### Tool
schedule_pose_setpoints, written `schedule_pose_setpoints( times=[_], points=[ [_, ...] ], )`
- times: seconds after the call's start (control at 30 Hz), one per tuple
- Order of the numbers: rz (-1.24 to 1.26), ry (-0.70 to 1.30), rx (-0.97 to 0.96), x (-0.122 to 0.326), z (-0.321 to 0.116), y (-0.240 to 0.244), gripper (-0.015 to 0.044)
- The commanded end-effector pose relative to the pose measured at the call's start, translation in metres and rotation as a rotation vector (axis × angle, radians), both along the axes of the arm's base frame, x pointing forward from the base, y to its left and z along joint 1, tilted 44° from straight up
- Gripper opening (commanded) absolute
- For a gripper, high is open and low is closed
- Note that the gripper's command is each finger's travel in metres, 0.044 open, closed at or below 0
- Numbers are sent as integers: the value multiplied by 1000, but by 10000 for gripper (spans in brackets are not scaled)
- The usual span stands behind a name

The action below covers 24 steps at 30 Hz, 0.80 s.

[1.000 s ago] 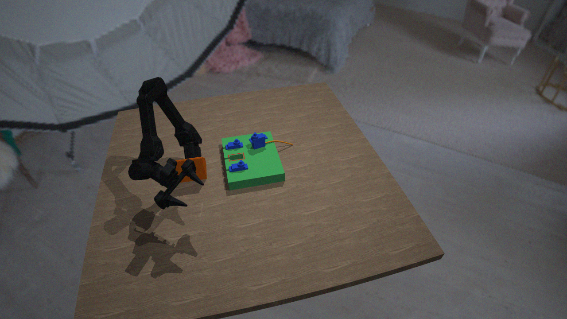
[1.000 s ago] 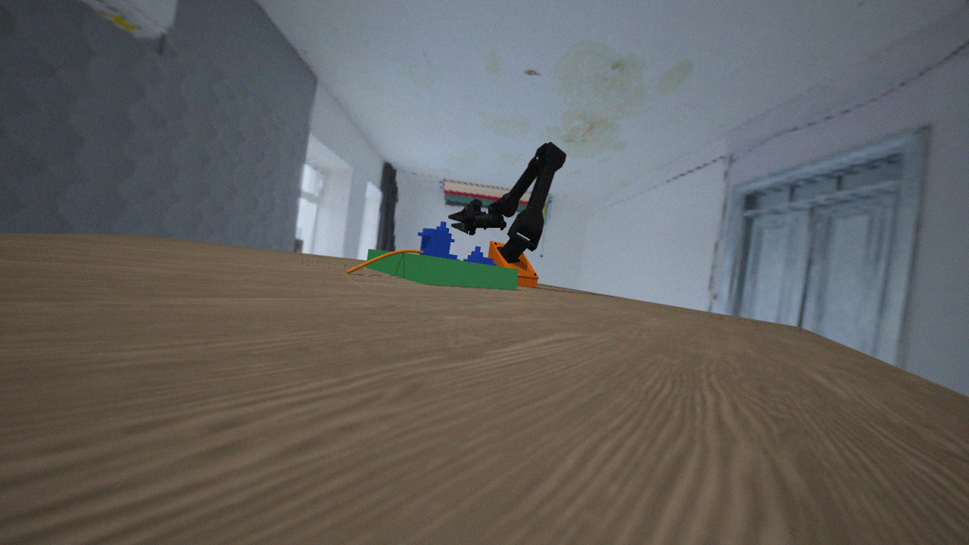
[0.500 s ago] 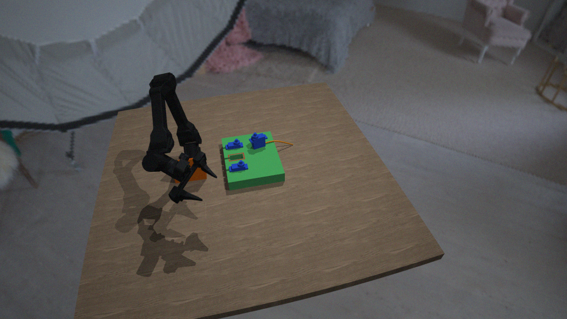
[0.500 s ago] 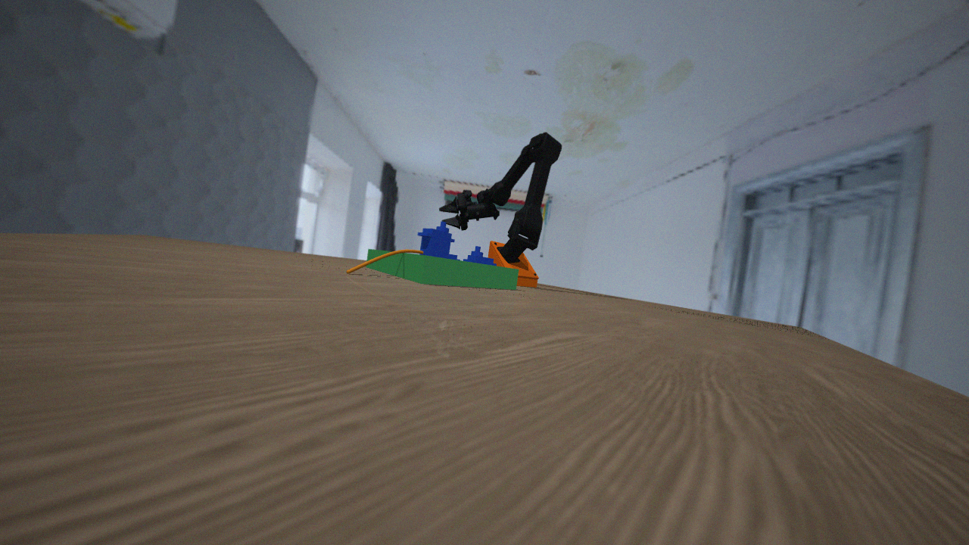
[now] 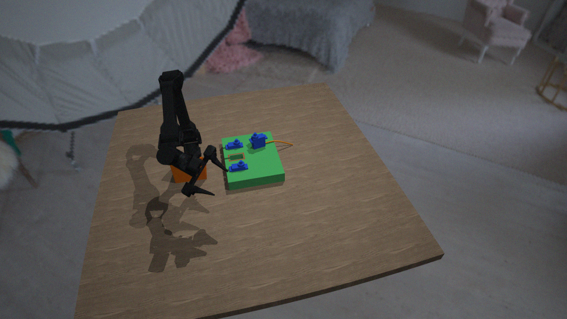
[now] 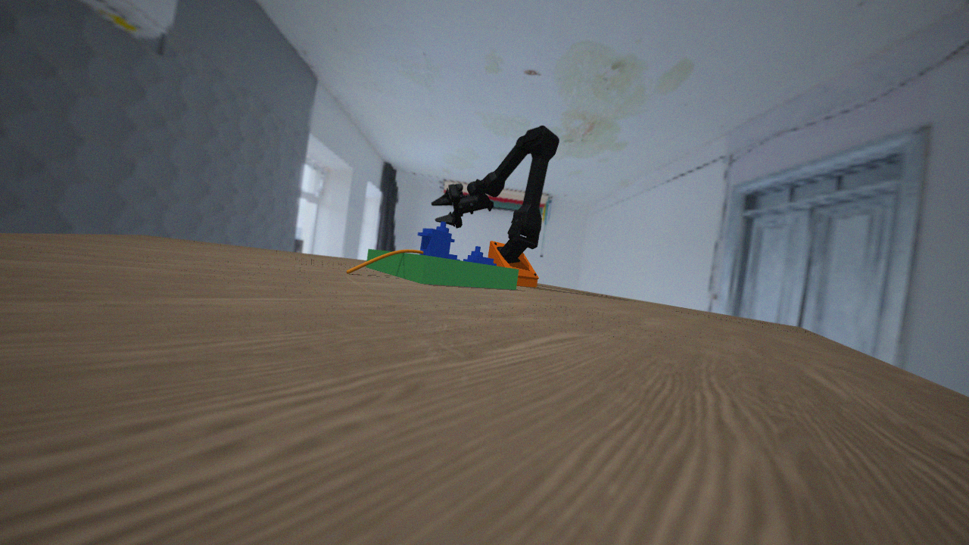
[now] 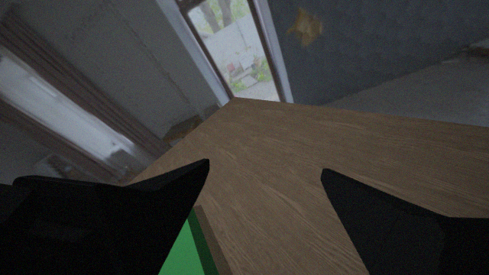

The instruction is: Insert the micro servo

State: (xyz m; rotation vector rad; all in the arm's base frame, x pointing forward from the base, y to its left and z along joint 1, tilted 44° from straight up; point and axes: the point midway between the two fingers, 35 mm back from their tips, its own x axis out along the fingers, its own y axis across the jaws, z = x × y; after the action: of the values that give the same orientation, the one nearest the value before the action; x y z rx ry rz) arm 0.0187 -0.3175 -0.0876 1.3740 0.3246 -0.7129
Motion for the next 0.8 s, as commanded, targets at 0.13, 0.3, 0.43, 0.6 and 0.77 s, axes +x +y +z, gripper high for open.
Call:
schedule_pose_setpoints(
  times=[0.13,0.3,0.43,0.6,0.77],
  points=[
    [-8,-35,220,43,17,-3,440],
    [-22,-39,368,72,28,-1,440],
    [-37,-31,487,95,37,3,440],
    [-72,-6,643,122,50,12,440],
    [-118,30,803,149,63,24,440]
  ],
)
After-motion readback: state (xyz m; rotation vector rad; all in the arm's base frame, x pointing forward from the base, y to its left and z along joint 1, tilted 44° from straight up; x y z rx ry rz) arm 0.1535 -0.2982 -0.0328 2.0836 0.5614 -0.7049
